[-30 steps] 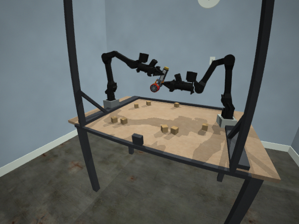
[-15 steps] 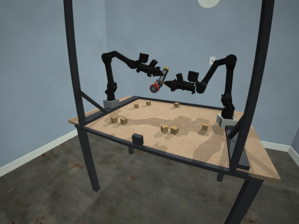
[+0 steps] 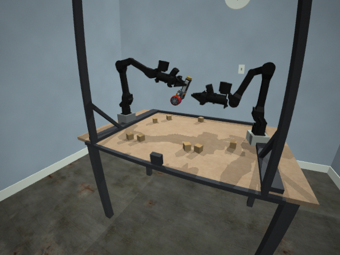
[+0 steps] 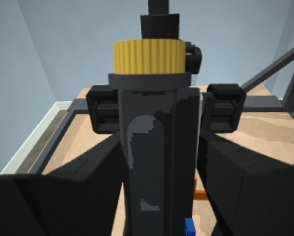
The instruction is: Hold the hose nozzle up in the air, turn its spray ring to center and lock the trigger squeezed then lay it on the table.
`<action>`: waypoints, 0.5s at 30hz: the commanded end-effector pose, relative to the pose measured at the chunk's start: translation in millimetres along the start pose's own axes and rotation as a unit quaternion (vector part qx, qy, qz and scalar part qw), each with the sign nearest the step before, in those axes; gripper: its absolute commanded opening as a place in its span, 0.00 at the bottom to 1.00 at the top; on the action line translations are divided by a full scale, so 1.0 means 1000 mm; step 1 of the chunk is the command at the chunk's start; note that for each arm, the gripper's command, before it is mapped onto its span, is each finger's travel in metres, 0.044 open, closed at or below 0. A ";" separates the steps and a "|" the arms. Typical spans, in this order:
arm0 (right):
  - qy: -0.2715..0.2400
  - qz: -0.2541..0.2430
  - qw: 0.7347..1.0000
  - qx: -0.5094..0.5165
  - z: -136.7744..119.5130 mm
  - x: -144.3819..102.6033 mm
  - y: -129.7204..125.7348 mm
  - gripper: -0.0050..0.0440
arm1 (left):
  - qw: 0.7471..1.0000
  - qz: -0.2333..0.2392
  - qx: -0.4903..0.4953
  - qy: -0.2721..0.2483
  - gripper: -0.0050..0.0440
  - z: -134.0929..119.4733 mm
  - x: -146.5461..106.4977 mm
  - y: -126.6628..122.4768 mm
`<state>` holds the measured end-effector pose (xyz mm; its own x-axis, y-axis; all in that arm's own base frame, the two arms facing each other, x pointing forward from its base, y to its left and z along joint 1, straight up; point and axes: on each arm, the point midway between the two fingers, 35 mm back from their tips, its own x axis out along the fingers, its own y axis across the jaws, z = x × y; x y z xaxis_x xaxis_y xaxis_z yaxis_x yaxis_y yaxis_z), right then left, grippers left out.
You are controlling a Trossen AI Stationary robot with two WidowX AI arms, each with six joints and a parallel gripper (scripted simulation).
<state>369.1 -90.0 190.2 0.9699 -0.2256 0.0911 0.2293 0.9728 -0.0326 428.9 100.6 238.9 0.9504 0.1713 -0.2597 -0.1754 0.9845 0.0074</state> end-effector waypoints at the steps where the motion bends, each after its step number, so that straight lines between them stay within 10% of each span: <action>1: -0.013 0.001 1.000 0.002 0.010 -0.014 0.000 0.47 | 1.000 -0.002 0.000 -0.019 0.44 0.014 -0.004 -0.001; 15: -0.010 0.003 1.000 0.002 0.008 -0.038 0.001 0.47 | 1.000 -0.002 0.000 -0.019 0.44 0.014 -0.004 -0.001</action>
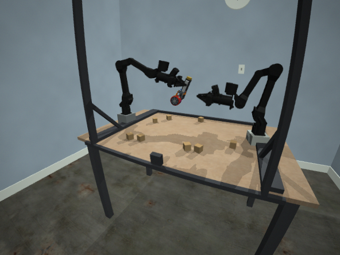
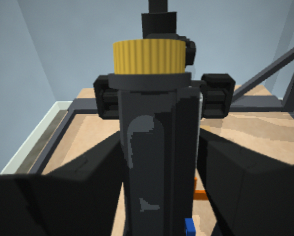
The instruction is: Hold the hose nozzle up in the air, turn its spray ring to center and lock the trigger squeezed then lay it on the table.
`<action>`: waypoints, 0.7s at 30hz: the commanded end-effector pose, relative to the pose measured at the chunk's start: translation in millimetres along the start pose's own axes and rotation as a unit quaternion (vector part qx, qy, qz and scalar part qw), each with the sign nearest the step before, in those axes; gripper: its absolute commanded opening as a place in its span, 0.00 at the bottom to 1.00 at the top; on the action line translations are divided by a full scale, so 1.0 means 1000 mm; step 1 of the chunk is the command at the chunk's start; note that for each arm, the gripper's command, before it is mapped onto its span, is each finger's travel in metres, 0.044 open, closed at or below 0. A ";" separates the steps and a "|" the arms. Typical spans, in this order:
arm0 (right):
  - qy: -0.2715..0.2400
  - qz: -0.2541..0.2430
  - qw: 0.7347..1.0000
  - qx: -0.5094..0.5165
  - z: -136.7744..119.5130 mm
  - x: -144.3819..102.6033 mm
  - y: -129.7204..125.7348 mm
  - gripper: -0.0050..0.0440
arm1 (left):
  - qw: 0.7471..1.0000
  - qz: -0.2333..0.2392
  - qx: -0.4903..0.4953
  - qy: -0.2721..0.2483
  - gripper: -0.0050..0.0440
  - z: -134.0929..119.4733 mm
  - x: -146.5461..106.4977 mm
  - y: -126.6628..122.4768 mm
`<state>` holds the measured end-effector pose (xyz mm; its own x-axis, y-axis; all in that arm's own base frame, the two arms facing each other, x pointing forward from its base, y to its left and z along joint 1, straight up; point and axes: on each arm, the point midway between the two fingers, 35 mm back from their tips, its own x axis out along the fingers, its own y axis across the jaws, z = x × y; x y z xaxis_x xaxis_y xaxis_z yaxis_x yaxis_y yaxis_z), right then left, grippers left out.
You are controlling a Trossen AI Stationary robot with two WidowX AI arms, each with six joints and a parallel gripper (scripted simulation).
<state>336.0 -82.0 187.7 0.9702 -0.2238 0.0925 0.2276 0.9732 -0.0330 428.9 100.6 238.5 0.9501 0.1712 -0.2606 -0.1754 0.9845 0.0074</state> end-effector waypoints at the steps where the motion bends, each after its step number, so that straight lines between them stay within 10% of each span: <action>1: -0.009 0.002 1.000 0.002 0.007 -0.003 0.000 0.47 | 1.000 -0.002 0.000 -0.019 0.44 0.014 -0.004 -0.001; 21: -0.005 0.003 1.000 0.001 0.004 -0.003 0.001 0.47 | 1.000 -0.002 0.000 -0.019 0.44 0.014 -0.004 -0.001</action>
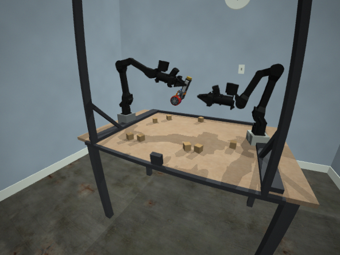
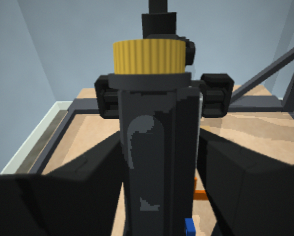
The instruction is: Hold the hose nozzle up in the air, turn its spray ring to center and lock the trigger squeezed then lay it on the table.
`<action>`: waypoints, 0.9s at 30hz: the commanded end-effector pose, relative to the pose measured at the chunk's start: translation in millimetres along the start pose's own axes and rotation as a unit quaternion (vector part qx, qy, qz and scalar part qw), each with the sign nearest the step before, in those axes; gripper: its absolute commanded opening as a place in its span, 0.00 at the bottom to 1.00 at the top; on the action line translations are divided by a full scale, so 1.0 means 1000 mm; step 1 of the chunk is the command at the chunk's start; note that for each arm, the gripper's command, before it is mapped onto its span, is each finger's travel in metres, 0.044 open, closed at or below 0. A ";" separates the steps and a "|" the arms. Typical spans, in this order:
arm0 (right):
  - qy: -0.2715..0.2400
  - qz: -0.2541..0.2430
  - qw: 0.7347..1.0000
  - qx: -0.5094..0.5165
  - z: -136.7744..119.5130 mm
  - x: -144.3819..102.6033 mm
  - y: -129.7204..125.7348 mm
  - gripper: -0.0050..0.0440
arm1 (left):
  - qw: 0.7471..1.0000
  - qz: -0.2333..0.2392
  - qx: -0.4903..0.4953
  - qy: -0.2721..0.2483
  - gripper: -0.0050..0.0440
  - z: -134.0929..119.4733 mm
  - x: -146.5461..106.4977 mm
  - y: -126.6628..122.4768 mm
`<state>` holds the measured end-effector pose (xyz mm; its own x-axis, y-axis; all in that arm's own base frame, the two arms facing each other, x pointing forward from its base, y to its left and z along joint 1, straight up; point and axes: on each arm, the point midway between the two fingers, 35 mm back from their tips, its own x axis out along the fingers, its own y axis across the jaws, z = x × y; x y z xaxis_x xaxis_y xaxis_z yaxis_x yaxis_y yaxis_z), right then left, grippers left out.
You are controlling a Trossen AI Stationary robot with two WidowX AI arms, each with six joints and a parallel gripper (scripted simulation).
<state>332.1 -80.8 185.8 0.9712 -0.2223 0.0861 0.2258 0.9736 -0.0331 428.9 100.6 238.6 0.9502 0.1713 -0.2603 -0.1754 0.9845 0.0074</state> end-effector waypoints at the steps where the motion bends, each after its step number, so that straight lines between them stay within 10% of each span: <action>1: -0.008 0.002 1.000 0.001 0.006 0.001 0.000 0.47 | 1.000 -0.002 0.000 -0.019 0.44 0.014 -0.004 -0.001; 10: -0.007 0.002 1.000 0.001 0.005 0.001 0.000 0.47 | 1.000 -0.002 0.000 -0.019 0.44 0.014 -0.004 -0.001; 27: -0.004 0.059 0.998 0.017 0.082 0.012 0.042 0.47 | 1.000 -0.002 0.000 -0.019 0.44 0.014 -0.004 -0.001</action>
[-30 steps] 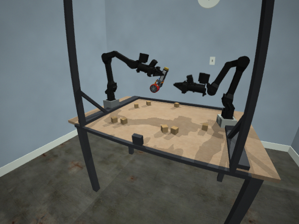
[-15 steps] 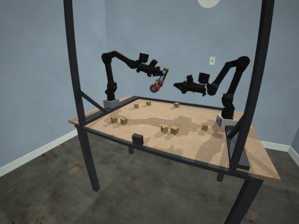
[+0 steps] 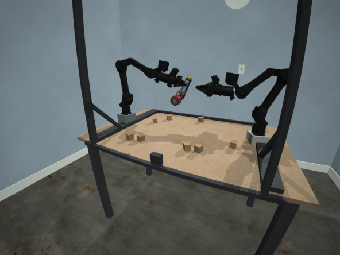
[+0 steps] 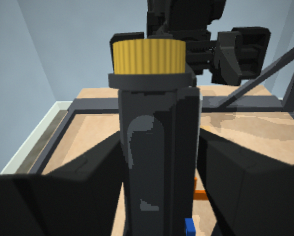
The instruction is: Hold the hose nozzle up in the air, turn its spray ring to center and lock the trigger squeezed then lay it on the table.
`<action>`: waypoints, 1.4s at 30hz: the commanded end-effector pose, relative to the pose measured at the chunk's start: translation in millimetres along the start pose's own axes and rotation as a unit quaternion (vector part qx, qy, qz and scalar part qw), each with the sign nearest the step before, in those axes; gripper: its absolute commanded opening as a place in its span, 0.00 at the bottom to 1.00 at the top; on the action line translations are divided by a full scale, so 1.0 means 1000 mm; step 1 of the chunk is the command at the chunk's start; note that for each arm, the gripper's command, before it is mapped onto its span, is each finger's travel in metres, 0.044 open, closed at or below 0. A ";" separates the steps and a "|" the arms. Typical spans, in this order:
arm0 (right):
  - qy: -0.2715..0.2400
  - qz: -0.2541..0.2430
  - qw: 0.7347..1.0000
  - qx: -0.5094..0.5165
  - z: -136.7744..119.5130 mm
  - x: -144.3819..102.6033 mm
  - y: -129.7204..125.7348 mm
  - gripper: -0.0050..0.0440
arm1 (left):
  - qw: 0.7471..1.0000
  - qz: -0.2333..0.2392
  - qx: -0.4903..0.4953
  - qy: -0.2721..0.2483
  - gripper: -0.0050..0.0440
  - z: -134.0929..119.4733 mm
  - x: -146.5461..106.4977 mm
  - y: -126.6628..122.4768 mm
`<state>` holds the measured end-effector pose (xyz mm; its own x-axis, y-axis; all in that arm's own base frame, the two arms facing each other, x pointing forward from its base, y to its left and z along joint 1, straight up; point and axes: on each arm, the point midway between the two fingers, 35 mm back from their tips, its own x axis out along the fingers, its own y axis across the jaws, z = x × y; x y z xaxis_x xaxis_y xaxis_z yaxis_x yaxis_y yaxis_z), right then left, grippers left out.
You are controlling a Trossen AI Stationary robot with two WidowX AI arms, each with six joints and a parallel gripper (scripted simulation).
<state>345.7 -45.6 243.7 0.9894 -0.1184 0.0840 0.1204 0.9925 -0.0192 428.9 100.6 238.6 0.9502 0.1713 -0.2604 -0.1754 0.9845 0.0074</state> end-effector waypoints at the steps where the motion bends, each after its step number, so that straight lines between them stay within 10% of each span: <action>1: -0.001 0.007 1.000 0.005 0.026 0.001 0.008 0.47 | 1.000 -0.002 0.000 -0.019 0.44 0.014 -0.004 -0.001; 14: 0.006 0.057 0.998 0.017 0.096 -0.030 0.040 0.47 | 1.000 -0.002 0.000 -0.019 0.44 0.014 -0.004 -0.001; 42: 0.004 0.059 0.998 0.017 0.093 -0.030 0.040 0.47 | 1.000 -0.002 0.000 -0.019 0.44 0.014 -0.004 -0.001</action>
<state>315.1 -0.1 325.9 0.9984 -0.0028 0.0568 0.0027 1.0000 0.0004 428.9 100.6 238.6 0.9502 0.1713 -0.2603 -0.1754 0.9845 0.0074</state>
